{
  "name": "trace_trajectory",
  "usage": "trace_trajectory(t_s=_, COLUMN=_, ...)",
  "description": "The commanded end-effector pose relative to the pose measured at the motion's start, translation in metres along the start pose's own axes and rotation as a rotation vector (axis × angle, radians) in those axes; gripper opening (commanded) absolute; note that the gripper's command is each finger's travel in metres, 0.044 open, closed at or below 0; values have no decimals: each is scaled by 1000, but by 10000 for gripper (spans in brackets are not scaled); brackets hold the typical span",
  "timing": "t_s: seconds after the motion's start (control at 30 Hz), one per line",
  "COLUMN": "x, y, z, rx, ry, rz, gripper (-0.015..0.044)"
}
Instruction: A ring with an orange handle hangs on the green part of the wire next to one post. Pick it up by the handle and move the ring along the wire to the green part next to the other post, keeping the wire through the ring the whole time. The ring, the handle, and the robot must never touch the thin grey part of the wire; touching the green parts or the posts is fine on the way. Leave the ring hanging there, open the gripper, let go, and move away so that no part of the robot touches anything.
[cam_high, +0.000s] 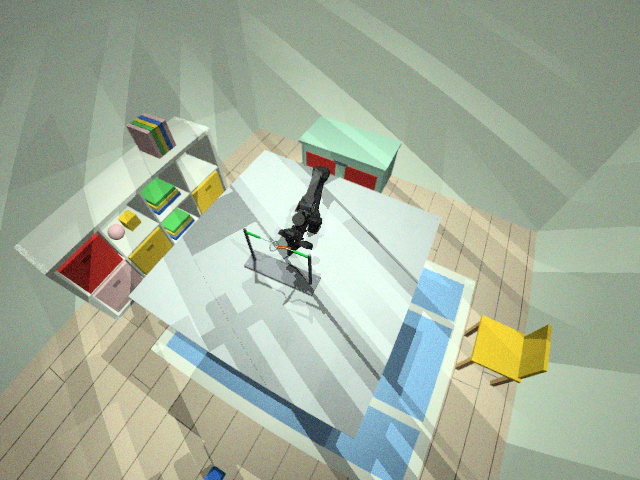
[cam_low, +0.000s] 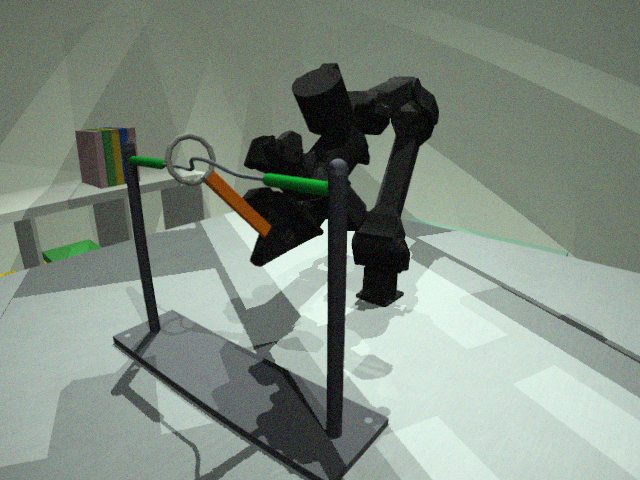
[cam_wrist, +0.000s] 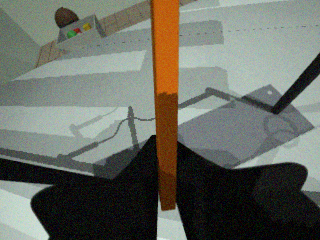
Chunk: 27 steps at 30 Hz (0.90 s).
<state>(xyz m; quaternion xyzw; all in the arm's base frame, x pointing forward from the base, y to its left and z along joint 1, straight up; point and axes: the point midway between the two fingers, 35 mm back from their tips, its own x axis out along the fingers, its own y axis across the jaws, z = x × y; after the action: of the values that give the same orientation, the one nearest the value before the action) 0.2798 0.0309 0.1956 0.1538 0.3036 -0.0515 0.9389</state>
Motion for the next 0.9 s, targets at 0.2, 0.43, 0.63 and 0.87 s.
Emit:
trace_trajectory(t_s=0.2, x=3, y=-27, z=3, rx=-295, ry=-19, rz=57, gripper=-150)
trace_trajectory(t_s=0.43, x=6, y=-46, z=11, rx=-514, ry=-33, rz=101, gripper=-150)
trace_trajectory(t_s=0.63, x=4, y=-61, z=21, rx=-704, ry=-10, rz=125, gripper=-150)
trace_trajectory(t_s=0.87, x=1, y=-74, z=33, rx=-908, ry=21, rz=145, gripper=-150)
